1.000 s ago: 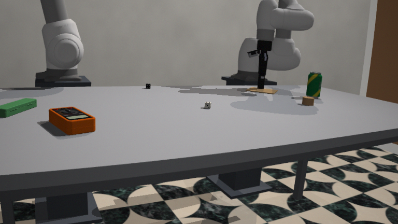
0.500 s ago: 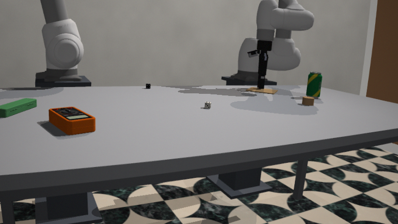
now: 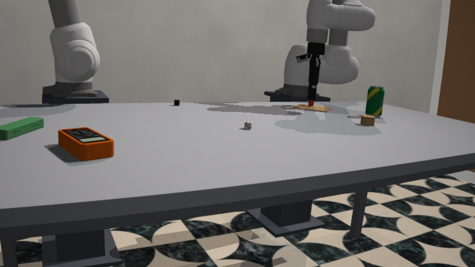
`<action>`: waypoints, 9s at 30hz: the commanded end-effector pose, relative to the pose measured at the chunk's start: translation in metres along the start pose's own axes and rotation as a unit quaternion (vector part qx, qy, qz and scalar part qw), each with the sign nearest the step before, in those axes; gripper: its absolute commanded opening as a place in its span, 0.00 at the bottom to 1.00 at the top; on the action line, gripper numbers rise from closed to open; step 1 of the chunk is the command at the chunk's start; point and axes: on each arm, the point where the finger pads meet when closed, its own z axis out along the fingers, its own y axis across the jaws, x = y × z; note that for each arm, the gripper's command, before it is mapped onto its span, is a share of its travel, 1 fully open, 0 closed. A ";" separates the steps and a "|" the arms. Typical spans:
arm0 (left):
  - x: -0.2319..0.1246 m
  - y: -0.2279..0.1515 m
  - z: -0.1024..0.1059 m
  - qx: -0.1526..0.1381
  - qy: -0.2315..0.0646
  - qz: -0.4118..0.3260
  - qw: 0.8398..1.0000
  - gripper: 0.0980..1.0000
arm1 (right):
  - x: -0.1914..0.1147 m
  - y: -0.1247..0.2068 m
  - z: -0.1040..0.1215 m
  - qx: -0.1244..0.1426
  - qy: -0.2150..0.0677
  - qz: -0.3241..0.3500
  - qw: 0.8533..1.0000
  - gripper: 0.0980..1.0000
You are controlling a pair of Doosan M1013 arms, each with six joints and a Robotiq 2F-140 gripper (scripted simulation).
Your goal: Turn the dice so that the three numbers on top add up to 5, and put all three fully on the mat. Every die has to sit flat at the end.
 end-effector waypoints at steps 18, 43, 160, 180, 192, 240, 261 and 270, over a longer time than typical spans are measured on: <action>0.000 0.000 -0.066 0.000 0.000 0.000 1.000 0.21 | 0.000 0.000 0.000 0.000 0.000 0.000 1.000 1.00; 0.001 -0.002 -0.067 0.000 0.000 -0.003 1.000 1.00 | 0.000 0.000 0.000 0.000 0.000 0.000 1.000 1.00; 0.551 -0.217 -0.043 0.000 0.000 -0.775 0.633 0.21 | 0.000 0.000 0.000 0.000 0.000 0.000 1.000 1.00; 0.552 -0.217 -0.016 0.000 0.000 -0.775 0.633 0.21 | 0.000 0.000 0.000 0.000 0.000 0.000 1.000 1.00; 0.552 -0.218 -0.004 0.000 0.000 -0.775 0.633 0.21 | 0.000 0.000 0.000 0.000 0.000 0.000 1.000 1.00; 0.552 -0.218 0.002 0.000 0.000 -0.775 0.633 0.21 | 0.000 0.000 0.000 0.000 0.000 0.000 1.000 1.00; 0.552 -0.218 0.025 0.000 0.000 -0.775 0.633 0.21 | 0.000 0.000 0.000 0.000 0.000 0.000 1.000 1.00; 0.552 -0.218 0.028 0.000 0.000 -0.775 0.633 0.21 | 0.000 0.000 0.000 0.000 0.000 0.000 1.000 1.00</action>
